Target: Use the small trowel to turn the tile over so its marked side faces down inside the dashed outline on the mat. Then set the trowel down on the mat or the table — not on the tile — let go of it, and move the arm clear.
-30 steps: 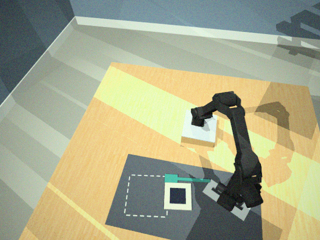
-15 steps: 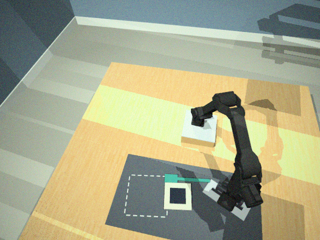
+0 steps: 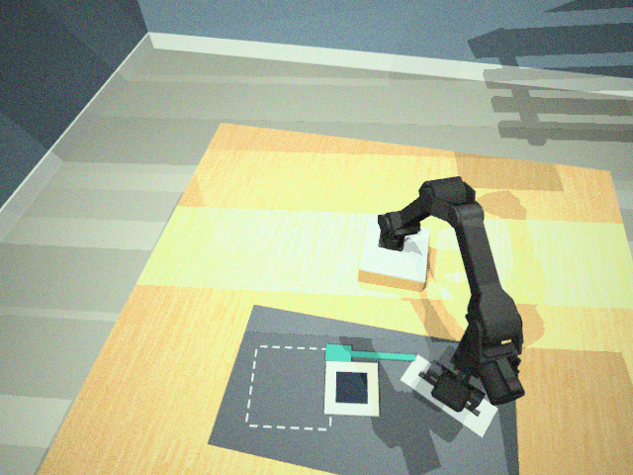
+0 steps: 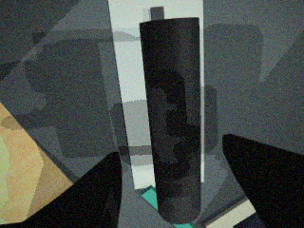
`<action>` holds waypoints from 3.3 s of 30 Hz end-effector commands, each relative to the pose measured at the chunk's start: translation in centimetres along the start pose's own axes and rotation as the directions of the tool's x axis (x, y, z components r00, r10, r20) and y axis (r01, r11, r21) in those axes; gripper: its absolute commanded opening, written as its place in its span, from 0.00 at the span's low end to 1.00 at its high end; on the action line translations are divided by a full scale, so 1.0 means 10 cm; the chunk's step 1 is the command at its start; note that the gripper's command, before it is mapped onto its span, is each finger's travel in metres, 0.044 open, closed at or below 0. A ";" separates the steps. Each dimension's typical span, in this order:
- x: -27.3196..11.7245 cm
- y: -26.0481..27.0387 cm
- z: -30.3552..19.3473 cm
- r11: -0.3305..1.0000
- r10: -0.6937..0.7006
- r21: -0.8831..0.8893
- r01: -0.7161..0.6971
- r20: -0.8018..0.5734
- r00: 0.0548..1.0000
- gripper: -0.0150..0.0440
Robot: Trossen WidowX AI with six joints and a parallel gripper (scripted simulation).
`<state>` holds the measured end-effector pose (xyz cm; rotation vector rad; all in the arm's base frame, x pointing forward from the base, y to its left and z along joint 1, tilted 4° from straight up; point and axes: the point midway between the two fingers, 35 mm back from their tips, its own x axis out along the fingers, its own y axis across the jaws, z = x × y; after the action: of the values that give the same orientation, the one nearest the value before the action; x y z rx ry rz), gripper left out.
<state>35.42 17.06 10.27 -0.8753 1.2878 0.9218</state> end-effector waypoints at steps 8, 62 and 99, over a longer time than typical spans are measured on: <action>-0.16 -0.01 0.01 0.997 -0.013 0.078 0.012 0.012 1.000 0.71; -0.17 -0.03 0.02 -0.375 -0.013 0.927 -0.015 0.011 1.000 0.71; -0.17 -0.04 0.03 -0.999 -0.013 -0.052 -0.012 0.010 1.000 0.71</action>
<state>35.79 17.03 11.99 1.5908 1.0193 -1.4118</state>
